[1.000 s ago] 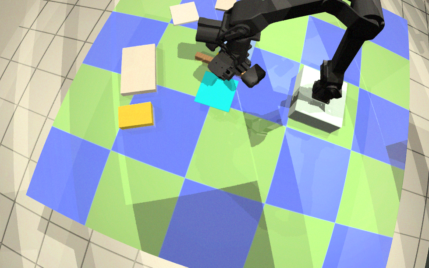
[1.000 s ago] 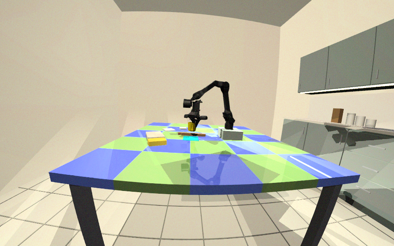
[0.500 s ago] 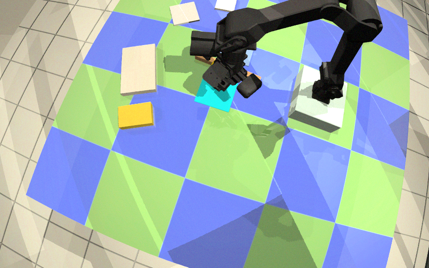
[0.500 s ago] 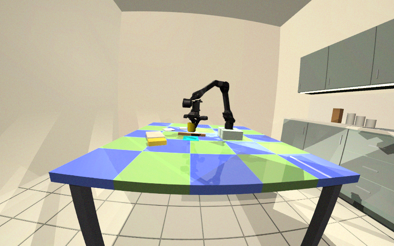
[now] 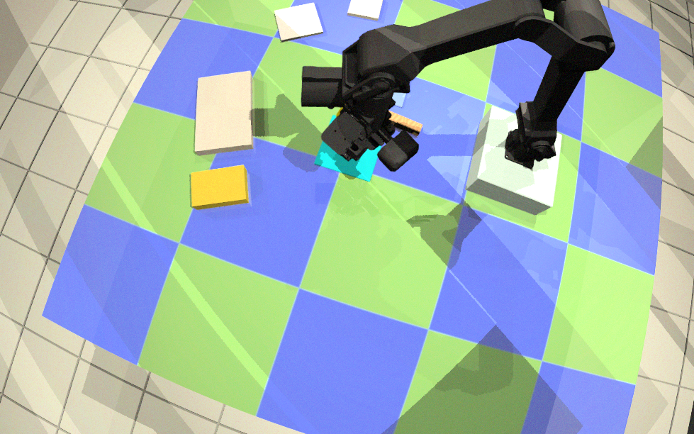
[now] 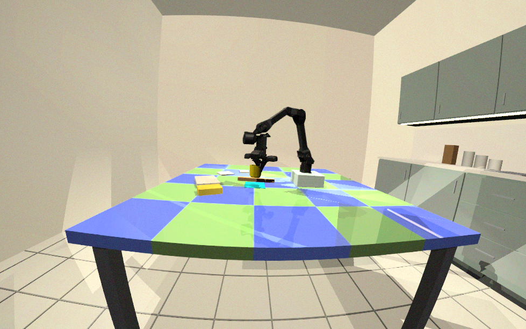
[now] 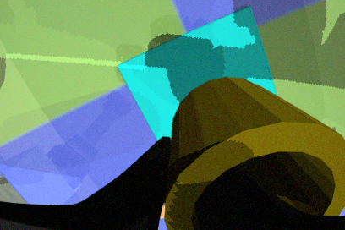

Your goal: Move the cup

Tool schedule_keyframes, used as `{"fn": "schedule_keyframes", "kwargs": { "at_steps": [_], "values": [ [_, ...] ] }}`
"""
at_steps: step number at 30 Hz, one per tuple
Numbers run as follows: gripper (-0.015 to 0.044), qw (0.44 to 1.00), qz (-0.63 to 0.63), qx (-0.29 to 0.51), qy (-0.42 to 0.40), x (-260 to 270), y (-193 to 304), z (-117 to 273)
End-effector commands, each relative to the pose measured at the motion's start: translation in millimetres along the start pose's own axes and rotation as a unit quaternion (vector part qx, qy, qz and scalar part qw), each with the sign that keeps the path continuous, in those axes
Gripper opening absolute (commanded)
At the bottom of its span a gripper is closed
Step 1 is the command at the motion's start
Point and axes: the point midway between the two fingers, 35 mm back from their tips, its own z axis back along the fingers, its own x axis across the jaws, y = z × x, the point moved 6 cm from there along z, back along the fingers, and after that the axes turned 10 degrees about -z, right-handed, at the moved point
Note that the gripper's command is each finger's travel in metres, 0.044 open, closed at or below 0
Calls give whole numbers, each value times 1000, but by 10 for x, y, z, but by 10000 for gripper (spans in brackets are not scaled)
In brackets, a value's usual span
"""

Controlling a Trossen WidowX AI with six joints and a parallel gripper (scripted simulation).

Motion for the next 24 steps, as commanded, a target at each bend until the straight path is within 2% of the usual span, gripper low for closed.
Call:
{"fn": "schedule_keyframes", "kwargs": {
  "at_steps": [1,19,24],
  "values": [
    [0,1000,-1,0,-2,10,-9,-77],
    [0,1000,-1,0,-2,19,-9,-413],
    [0,1000,0,2,-1,15,-6,-395]
  ]
}}
